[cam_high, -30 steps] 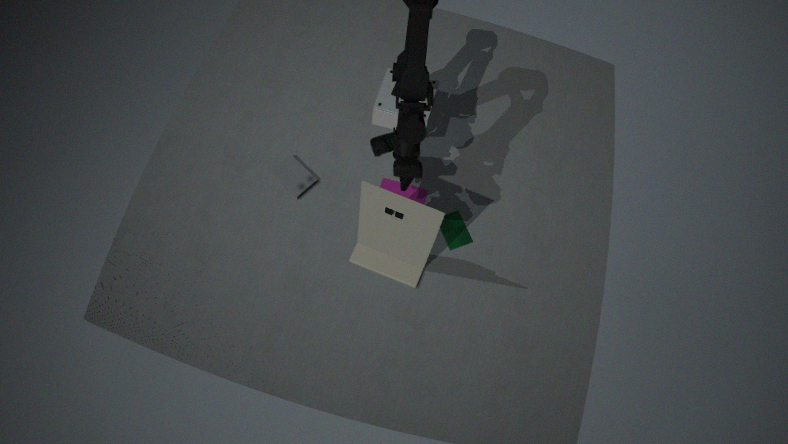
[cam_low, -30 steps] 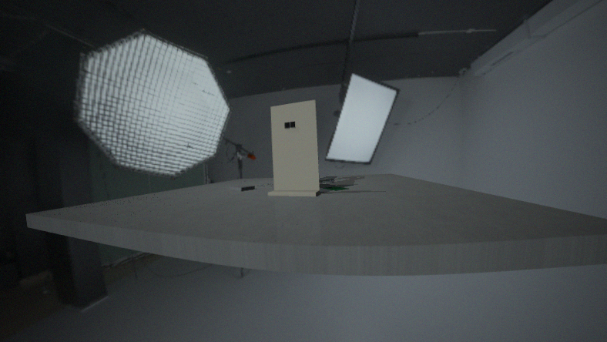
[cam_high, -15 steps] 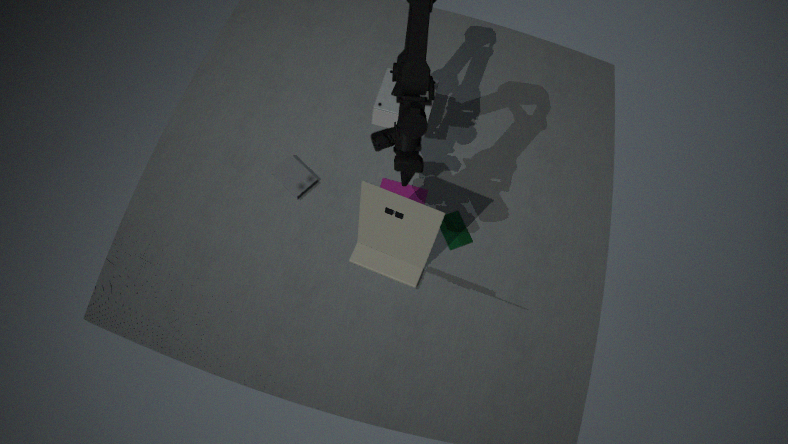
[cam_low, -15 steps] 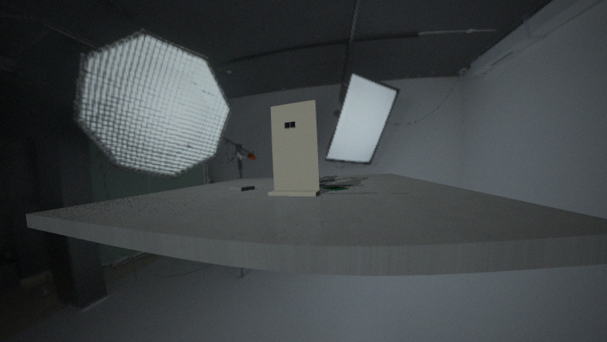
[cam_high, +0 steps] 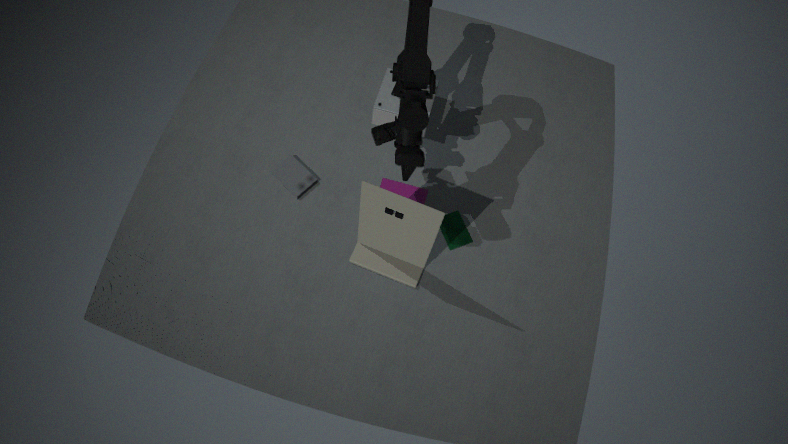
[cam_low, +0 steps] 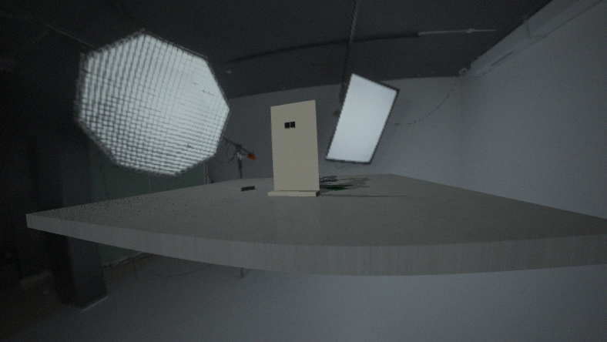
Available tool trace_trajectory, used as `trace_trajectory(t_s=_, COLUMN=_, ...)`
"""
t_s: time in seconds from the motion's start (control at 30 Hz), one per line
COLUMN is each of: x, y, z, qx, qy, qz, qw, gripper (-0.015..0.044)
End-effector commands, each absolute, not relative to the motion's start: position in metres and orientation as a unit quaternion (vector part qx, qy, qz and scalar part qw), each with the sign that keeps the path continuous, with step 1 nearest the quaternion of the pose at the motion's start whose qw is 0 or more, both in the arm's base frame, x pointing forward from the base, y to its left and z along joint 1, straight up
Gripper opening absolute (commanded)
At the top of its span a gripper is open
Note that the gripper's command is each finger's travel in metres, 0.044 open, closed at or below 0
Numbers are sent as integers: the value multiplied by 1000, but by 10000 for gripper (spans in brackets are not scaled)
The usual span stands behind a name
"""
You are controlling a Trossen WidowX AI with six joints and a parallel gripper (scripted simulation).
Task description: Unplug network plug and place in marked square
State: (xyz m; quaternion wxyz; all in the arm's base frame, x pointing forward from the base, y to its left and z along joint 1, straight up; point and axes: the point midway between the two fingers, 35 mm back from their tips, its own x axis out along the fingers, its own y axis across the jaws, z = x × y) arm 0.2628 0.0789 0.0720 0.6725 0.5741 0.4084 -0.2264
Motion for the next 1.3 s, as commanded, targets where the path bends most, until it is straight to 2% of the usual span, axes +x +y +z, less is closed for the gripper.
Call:
trace_trajectory(t_s=0.0, x=264, y=79, z=76, qx=574, qy=409, qz=-227, qw=672, gripper=156)
trace_trajectory(t_s=1.1, x=260, y=79, z=181, qx=576, qy=407, qz=-226, qw=672, gripper=156)
trace_trajectory(t_s=1.27, x=260, y=79, z=181, qx=576, qy=407, qz=-226, qw=672, gripper=287)
